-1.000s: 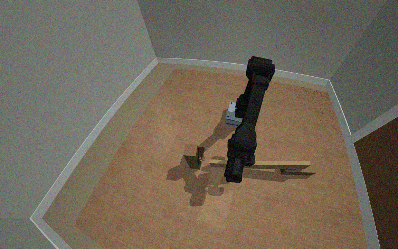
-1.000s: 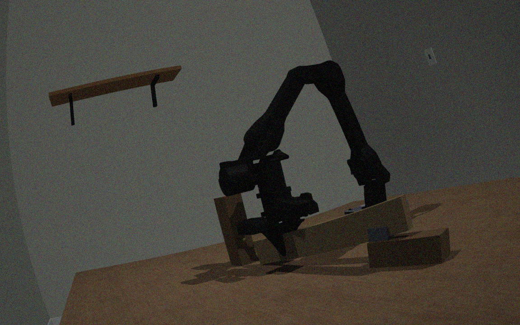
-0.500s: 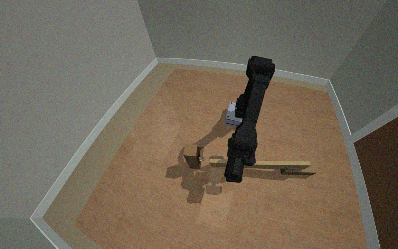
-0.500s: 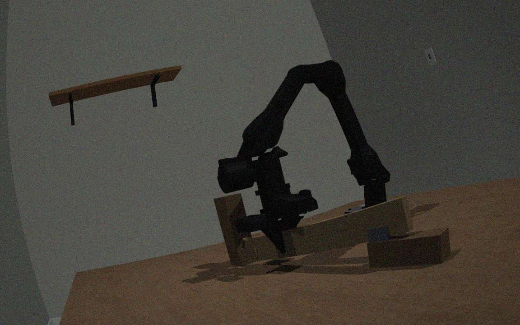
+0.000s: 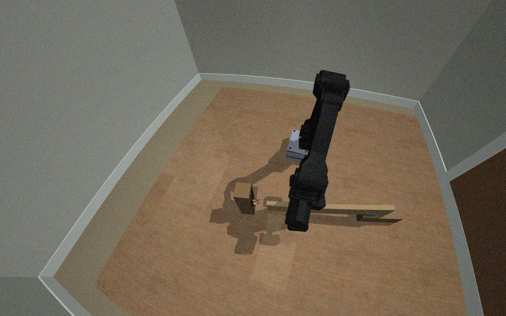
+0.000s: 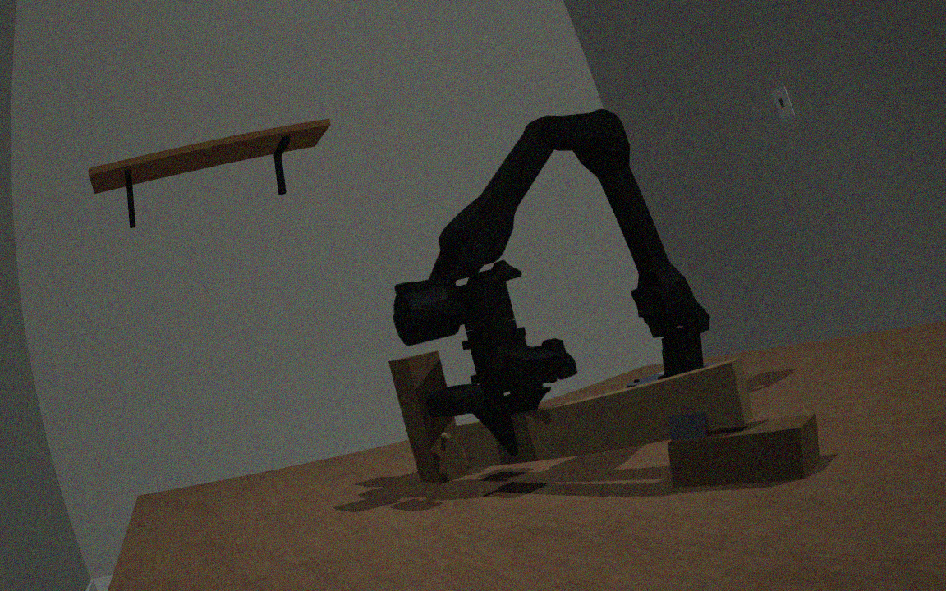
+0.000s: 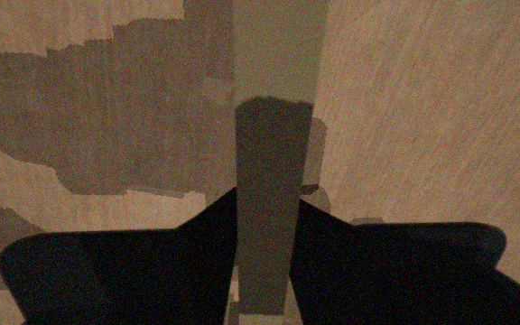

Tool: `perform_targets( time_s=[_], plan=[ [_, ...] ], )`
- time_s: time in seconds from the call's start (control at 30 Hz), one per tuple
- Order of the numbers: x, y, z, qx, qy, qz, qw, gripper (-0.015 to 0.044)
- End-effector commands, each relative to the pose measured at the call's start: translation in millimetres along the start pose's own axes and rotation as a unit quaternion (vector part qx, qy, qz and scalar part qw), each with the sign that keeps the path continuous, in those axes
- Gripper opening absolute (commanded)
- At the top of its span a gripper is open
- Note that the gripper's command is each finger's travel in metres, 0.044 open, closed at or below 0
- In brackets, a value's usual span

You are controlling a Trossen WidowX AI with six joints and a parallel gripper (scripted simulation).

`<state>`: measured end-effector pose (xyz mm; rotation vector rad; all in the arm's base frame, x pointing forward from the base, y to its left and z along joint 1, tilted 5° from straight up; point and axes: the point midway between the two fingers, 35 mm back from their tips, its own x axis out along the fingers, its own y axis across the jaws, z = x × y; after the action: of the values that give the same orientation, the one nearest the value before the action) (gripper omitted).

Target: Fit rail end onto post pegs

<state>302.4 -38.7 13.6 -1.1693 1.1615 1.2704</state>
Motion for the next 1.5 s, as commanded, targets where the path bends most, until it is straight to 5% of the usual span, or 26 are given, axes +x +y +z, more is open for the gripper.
perform_targets(
  time_s=[0.0, 1.47],
  plan=[
    [-6, -4, 1, -0.001, -0.003, -0.008, 1.0, 0.0],
    [-28, -4, 1, -0.001, -0.003, -0.008, 1.0, 0.0]
  ],
)
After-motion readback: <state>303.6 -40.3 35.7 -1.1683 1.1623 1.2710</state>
